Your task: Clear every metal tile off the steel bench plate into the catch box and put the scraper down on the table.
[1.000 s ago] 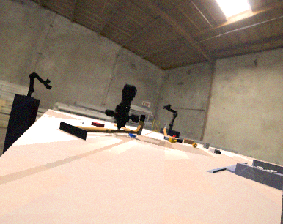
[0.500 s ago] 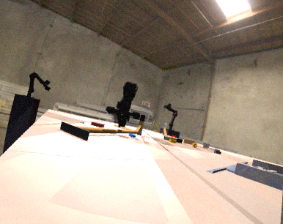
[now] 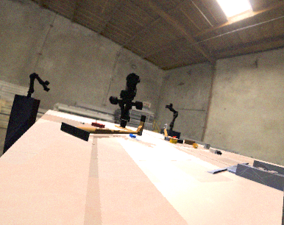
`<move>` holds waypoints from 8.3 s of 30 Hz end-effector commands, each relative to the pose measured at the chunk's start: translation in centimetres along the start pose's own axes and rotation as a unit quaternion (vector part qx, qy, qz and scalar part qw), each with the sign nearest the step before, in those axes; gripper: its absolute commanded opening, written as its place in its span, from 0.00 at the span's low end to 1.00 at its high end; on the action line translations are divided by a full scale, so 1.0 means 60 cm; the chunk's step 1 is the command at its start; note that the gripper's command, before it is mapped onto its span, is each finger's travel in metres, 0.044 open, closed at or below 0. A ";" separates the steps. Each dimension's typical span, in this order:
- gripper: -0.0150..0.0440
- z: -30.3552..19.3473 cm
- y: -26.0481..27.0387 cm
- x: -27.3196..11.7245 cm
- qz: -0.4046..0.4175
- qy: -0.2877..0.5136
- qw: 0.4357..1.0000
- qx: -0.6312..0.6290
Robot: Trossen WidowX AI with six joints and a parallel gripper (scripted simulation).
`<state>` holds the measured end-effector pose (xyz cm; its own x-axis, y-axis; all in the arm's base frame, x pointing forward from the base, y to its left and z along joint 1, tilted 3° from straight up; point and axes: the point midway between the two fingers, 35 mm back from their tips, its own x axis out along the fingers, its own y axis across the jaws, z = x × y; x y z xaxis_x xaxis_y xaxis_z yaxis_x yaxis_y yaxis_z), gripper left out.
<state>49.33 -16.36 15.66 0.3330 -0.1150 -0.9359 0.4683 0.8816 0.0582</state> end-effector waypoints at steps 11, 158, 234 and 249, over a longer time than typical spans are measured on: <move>0.25 -0.011 -0.043 -0.044 0.006 0.016 0.999 -0.038; 0.25 -0.025 0.058 0.146 0.012 0.026 0.998 -0.056; 0.25 0.038 0.024 -0.082 0.029 -0.082 0.995 -0.057; 0.25 0.034 0.026 -0.027 0.029 -0.078 0.994 -0.066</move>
<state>50.93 -15.76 19.10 0.4904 -0.1299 -0.8618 0.3457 0.9367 0.0555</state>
